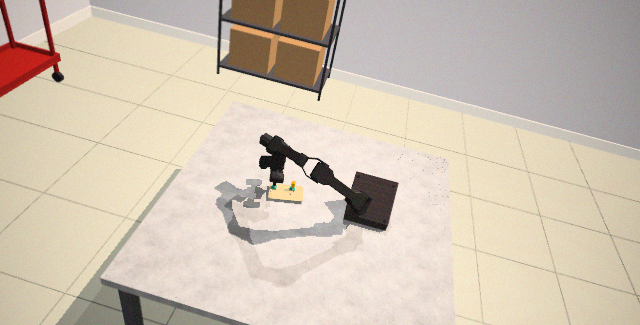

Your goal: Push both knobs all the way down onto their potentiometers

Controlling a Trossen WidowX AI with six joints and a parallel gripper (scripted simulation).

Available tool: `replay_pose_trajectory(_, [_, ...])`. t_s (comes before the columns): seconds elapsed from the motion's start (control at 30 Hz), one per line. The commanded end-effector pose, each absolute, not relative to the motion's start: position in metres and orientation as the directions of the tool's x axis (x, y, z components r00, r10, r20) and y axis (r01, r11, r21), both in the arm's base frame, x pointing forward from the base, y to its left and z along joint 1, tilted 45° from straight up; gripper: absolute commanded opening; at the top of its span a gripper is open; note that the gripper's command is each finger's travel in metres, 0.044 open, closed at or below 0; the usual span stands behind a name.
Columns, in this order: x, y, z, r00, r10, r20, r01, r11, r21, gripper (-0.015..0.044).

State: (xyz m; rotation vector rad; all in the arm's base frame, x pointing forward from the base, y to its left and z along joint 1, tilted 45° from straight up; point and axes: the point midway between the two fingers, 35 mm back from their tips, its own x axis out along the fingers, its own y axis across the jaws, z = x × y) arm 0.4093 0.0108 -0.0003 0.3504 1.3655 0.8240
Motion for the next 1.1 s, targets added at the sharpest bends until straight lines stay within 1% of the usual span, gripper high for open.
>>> replay_pose_trajectory(0.0, [0.4098,0.0299,-0.0145,-0.044,0.702,-0.711,-0.332,0.661,0.673,0.0000])
replay_pose_trajectory(1.07, [0.4104,0.0259,-0.0107,-0.044,0.701,-0.712,-0.332,0.662,0.672,0.0000])
